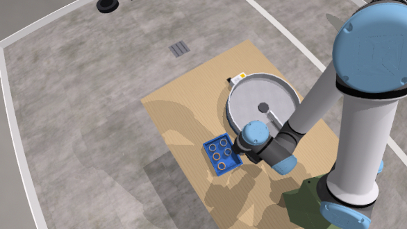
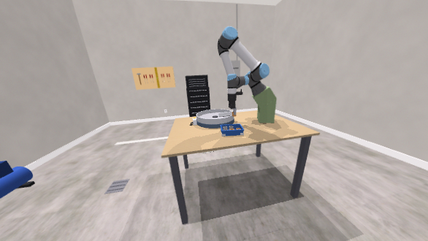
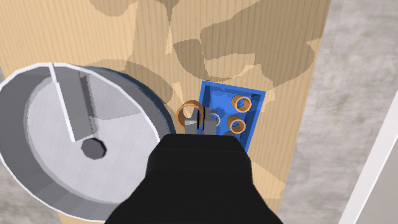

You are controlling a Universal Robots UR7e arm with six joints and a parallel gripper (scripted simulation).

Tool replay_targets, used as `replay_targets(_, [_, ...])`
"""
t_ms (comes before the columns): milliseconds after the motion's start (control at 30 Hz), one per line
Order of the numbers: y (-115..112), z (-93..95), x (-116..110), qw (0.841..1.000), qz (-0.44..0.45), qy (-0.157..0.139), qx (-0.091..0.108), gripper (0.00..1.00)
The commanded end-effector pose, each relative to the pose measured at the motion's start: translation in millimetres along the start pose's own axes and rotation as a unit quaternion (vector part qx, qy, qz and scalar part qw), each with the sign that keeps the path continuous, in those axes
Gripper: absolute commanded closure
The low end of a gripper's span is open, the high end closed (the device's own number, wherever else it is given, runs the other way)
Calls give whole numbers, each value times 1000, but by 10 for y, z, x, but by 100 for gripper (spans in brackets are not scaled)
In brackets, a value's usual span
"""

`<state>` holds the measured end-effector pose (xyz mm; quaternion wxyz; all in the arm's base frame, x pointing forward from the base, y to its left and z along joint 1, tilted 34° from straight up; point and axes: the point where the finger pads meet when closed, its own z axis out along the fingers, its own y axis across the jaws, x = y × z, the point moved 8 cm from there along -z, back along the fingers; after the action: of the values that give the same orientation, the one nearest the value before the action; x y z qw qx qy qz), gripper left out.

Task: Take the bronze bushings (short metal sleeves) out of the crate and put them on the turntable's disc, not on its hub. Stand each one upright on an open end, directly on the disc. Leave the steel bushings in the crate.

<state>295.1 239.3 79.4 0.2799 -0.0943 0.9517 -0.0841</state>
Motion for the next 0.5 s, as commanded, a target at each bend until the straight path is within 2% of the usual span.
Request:
replay_targets(0, [-195, -5, -13, 1000, -2, 0, -2, 100])
replay_targets(167, [-292, -4, -24, 1000, -2, 0, -2, 100])
replay_targets(467, [-607, -3, -59, 1000, -2, 0, -2, 100])
